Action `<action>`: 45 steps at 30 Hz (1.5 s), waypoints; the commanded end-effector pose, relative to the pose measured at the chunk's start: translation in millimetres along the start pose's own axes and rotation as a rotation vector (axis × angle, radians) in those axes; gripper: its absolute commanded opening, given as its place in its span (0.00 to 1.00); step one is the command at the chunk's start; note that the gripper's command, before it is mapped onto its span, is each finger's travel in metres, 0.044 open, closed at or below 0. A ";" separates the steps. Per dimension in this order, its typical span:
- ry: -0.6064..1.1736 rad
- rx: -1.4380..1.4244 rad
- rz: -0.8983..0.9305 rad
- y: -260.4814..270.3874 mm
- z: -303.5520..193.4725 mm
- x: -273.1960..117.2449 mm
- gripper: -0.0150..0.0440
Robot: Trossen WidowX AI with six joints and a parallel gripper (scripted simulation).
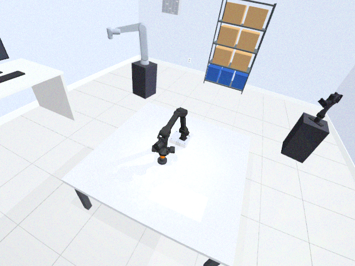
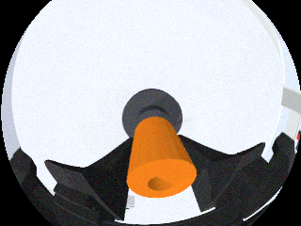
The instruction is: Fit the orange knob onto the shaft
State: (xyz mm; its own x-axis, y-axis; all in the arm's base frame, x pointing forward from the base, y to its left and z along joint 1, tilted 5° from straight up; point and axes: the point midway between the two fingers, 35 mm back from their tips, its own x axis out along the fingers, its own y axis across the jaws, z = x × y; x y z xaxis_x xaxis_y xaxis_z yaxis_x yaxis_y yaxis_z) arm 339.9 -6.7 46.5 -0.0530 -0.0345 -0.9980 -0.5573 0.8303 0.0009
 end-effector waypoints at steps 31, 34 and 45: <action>-0.002 -0.058 -0.001 -0.5 0.1 1.6 0.25; -0.002 -0.058 -0.001 -0.5 0.1 2.4 0.25; -0.002 -0.053 -0.002 -1.1 0.4 12.1 0.25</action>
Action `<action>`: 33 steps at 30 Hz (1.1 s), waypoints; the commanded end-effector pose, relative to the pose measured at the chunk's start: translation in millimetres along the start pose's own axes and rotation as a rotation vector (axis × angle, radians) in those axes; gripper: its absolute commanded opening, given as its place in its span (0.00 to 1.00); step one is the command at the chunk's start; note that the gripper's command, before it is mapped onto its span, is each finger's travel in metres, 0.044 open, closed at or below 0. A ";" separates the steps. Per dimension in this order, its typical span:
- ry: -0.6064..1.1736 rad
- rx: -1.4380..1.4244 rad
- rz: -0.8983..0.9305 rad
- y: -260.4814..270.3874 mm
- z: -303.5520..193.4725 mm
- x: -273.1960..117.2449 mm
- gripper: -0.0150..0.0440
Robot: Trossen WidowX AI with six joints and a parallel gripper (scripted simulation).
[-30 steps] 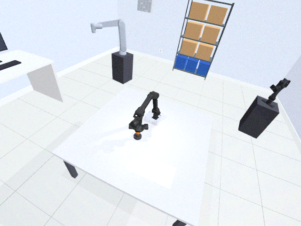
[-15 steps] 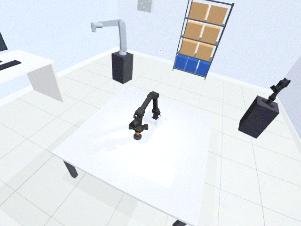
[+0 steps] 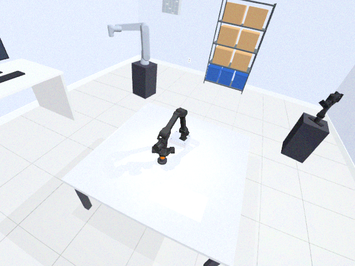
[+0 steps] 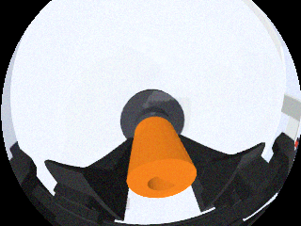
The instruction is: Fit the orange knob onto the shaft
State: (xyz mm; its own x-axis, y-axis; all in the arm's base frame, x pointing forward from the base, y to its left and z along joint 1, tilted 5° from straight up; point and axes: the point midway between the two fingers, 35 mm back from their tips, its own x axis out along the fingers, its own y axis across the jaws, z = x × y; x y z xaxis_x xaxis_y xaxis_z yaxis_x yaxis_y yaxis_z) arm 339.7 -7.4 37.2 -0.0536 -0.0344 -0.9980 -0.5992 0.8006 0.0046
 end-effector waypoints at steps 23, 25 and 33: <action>0.000 0.000 0.000 0.1 0.0 6.4 0.61; 0.000 0.000 0.000 0.1 0.0 6.4 0.70; 0.000 0.000 0.000 0.1 0.0 6.4 1.00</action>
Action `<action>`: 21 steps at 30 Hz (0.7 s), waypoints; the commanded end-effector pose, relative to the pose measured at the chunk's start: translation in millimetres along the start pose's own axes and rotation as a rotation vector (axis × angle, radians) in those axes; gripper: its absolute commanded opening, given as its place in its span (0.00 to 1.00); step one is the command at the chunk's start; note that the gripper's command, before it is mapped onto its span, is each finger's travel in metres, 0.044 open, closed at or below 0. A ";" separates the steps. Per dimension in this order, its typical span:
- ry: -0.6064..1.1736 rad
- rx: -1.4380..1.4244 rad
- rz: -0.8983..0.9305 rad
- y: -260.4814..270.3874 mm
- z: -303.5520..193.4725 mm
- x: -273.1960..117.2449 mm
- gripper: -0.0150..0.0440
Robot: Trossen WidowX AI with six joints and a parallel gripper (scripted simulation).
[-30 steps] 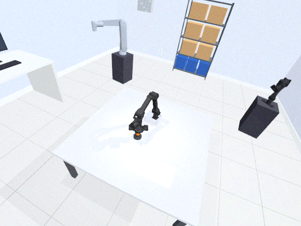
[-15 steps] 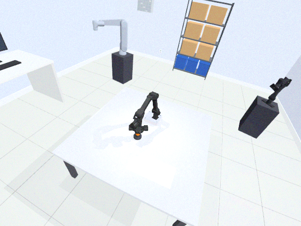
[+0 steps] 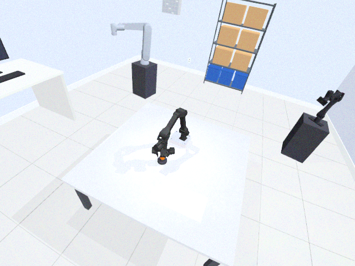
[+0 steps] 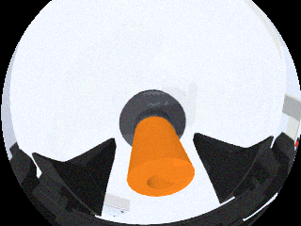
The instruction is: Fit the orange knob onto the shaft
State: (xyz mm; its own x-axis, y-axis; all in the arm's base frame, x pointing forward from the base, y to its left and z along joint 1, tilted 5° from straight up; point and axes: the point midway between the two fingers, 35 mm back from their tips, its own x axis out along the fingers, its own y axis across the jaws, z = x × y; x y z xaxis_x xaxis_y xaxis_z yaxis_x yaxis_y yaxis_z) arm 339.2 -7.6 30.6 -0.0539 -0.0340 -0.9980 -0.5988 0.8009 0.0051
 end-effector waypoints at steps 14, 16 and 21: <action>0.000 0.000 0.000 -1.6 2.1 -76.1 1.00; 0.000 0.000 0.000 -0.1 0.2 -93.6 1.00; 0.000 0.000 0.000 -2.5 2.2 -95.8 1.00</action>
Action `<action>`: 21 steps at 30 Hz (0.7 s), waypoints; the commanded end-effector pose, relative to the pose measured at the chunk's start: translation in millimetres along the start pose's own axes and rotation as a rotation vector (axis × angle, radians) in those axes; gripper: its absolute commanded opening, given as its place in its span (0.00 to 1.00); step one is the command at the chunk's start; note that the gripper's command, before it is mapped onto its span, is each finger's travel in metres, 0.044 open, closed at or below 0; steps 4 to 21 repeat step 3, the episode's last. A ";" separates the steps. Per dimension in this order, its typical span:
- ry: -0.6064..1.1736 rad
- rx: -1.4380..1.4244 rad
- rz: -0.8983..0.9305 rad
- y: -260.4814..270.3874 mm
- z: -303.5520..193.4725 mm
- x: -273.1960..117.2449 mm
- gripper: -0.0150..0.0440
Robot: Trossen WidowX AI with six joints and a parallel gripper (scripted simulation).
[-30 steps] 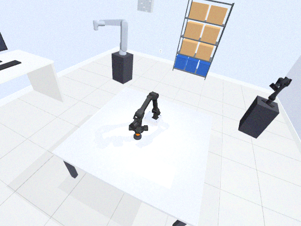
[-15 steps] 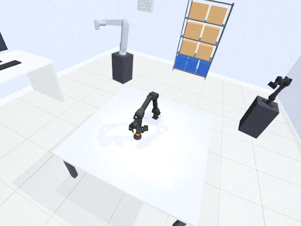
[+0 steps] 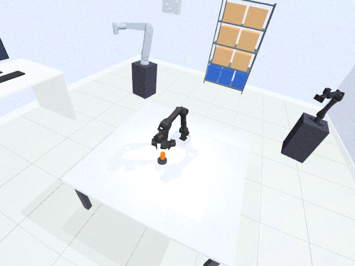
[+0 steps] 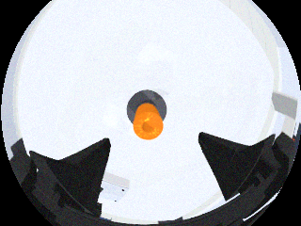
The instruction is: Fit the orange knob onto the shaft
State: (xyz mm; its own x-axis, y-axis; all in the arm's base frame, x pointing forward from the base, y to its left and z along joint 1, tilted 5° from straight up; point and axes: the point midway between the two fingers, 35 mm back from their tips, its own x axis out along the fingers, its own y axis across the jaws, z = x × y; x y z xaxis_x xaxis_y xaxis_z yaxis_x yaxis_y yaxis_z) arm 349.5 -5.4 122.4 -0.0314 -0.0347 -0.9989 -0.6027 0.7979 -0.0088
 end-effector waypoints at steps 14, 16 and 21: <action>0.017 0.004 0.014 1.4 -1.5 -3.6 1.00; 0.017 0.004 0.014 1.4 -1.5 -3.6 1.00; 0.017 0.004 0.014 1.4 -1.5 -3.6 1.00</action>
